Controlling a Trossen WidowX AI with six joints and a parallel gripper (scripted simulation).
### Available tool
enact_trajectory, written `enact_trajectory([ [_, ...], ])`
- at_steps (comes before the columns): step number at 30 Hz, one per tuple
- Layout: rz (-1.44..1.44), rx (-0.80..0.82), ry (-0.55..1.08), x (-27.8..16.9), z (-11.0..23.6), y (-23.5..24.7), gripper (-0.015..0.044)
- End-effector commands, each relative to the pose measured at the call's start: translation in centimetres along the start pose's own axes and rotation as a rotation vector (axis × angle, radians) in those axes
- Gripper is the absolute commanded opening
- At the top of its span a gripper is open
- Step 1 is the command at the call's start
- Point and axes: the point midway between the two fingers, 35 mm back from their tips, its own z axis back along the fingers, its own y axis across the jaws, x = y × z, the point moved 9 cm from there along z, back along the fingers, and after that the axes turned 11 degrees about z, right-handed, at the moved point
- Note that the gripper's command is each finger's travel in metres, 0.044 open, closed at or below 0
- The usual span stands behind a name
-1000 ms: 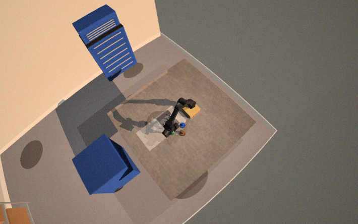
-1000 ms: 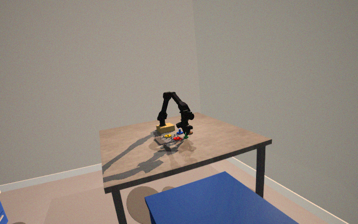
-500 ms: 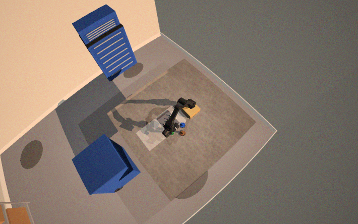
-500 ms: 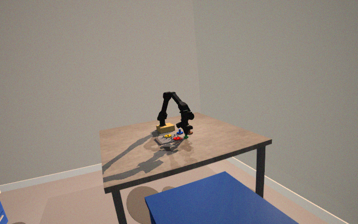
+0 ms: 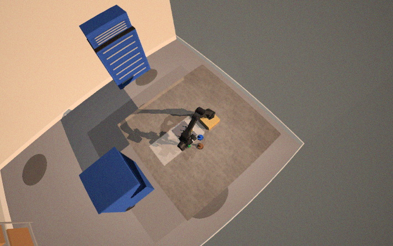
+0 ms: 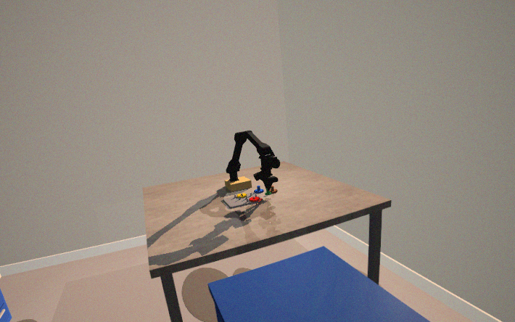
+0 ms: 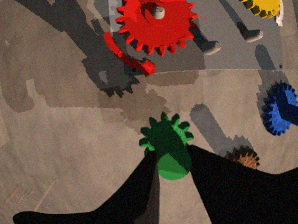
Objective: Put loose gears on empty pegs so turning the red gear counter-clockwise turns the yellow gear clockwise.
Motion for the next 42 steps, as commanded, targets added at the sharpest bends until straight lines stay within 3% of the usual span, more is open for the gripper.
enact_trajectory([
  [1, -0.001, 0.003, -0.001, -0.1, 1.1, 0.2, 0.0],
  [42, -0.006, 0.006, 0.003, -0.7, 10.3, 0.0, 0.0],
])
